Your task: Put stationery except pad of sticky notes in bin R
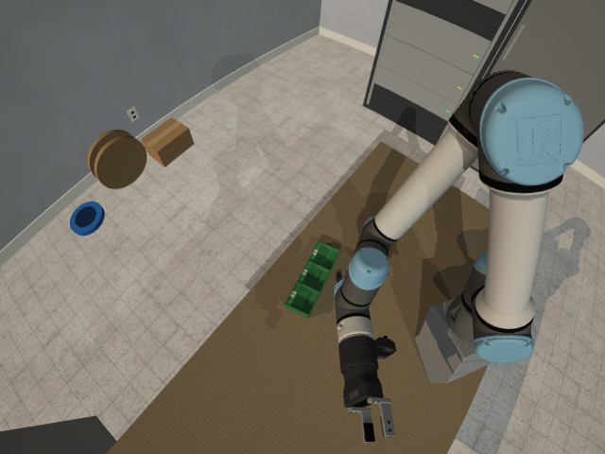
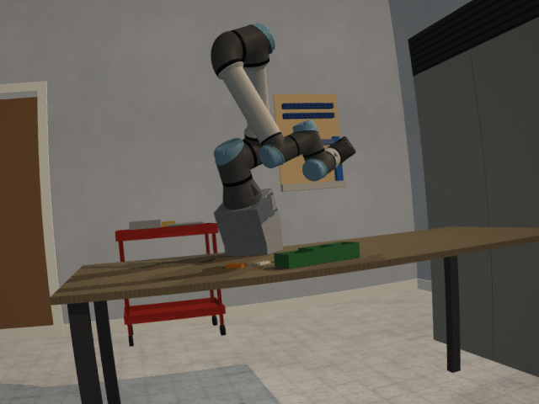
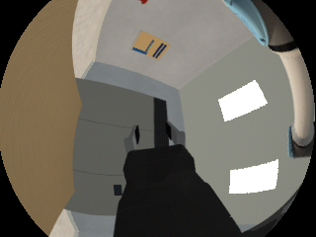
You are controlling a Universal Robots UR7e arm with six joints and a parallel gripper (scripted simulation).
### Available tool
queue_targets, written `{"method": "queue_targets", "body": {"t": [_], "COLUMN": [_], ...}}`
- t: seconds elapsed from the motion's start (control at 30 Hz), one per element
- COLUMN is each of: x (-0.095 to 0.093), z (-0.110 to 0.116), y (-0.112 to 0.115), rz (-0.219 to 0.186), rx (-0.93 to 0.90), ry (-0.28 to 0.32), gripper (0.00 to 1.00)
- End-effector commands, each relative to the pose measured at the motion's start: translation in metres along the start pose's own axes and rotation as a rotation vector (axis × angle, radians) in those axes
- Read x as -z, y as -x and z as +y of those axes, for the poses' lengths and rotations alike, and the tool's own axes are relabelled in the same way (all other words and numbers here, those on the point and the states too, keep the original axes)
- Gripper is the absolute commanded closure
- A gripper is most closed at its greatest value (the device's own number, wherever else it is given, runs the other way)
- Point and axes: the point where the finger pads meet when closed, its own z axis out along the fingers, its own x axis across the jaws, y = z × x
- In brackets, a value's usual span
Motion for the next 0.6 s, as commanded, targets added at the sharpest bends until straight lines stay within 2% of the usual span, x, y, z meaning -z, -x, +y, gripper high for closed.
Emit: {"method": "queue_targets", "body": {"t": [0.0,0.53,0.57], "x": [-0.0001,-0.0001,0.0028], "z": [0.0001,0.0001,-0.0029], "y": [-0.0002,-0.0002,0.0070], "rz": [0.000,0.000,0.000], "rx": [0.001,0.001,0.001], "ry": [0.000,0.000,0.000], "gripper": [0.00,0.00,0.69]}}
